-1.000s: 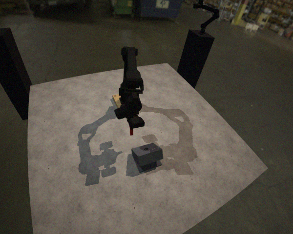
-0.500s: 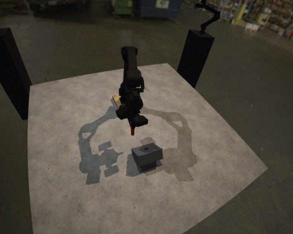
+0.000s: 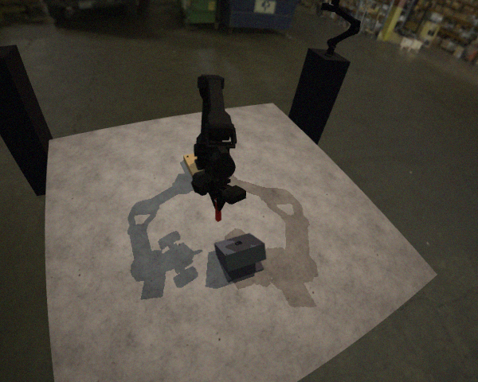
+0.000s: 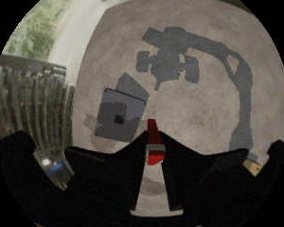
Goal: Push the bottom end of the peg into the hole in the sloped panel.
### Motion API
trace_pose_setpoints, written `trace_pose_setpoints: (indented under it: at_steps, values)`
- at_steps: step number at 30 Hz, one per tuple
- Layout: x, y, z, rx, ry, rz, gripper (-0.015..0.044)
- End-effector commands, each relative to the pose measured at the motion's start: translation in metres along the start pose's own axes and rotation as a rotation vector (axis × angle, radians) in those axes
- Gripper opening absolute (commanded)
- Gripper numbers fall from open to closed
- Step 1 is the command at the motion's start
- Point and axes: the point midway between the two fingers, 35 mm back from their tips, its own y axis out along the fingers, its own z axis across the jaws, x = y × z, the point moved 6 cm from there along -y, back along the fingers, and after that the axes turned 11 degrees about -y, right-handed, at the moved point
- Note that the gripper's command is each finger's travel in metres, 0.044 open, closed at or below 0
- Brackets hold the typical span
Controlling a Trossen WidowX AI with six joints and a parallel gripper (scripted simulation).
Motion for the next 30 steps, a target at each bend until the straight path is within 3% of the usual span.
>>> trace_pose_setpoints:
  at_steps: [1, 30]
  values:
    - [-0.0014, -0.0018, 0.0008, 0.016, -0.046, -0.007, 0.0]
    - [-0.0095, -0.0058, 0.0054, 0.08, -0.365, -0.059, 0.0]
